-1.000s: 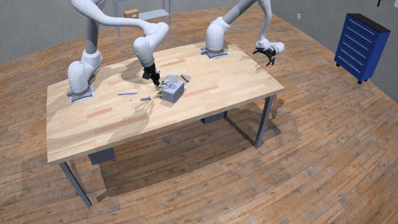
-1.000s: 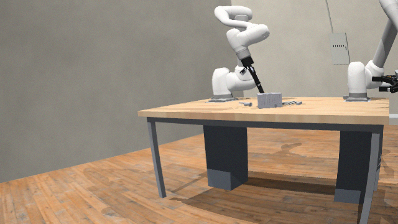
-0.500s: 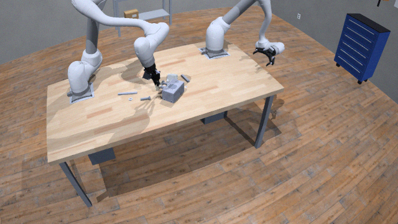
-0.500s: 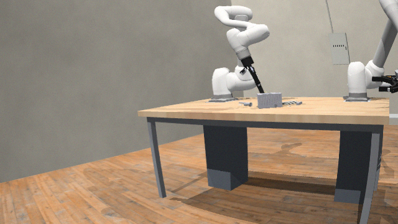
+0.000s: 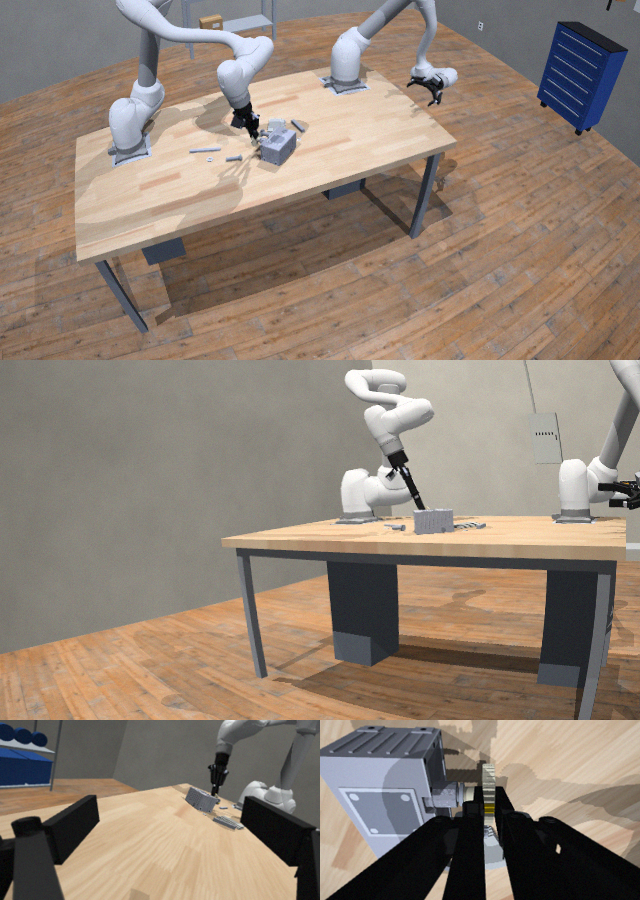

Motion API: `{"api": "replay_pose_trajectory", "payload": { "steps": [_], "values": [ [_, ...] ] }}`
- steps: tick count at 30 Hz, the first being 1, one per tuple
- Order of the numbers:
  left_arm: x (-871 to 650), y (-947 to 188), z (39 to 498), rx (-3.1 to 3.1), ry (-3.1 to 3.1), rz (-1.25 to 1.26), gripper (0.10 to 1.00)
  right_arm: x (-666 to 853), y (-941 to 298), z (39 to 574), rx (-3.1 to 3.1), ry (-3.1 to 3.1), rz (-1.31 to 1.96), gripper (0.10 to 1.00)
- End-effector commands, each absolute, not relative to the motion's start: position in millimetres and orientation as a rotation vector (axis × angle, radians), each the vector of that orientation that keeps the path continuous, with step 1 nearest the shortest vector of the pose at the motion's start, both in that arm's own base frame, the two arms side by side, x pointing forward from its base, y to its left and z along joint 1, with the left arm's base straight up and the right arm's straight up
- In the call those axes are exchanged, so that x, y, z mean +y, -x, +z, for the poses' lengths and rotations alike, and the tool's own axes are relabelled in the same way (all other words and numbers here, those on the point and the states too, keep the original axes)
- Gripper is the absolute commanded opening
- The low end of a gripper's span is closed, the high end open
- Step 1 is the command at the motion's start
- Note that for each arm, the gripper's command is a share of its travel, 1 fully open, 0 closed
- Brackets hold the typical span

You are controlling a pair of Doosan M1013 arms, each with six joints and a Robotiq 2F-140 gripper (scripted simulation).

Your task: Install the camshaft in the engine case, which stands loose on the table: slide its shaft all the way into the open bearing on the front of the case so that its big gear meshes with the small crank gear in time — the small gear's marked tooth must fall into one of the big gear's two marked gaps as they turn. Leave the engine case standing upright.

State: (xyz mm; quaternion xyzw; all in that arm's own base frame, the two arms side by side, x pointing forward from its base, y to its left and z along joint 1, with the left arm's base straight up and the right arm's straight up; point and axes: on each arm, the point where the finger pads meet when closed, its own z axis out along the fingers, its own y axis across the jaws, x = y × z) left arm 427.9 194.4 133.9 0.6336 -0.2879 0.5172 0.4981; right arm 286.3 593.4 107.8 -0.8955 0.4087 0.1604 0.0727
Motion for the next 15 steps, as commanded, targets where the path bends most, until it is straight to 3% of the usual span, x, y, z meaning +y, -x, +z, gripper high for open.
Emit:
{"api": "replay_pose_trajectory", "payload": {
  "steps": [1,15],
  "values": [
    [194.6,-428.0,134.5,-0.698,-1.534,1.253,1.000,594.9,-287.8,108.8,1.227,2.689,0.482,0.142],
    [194.6,-428.0,134.5,-0.698,-1.534,1.253,1.000,596.4,-289.4,108.8,1.227,2.689,0.482,0.142]
  ]
}}
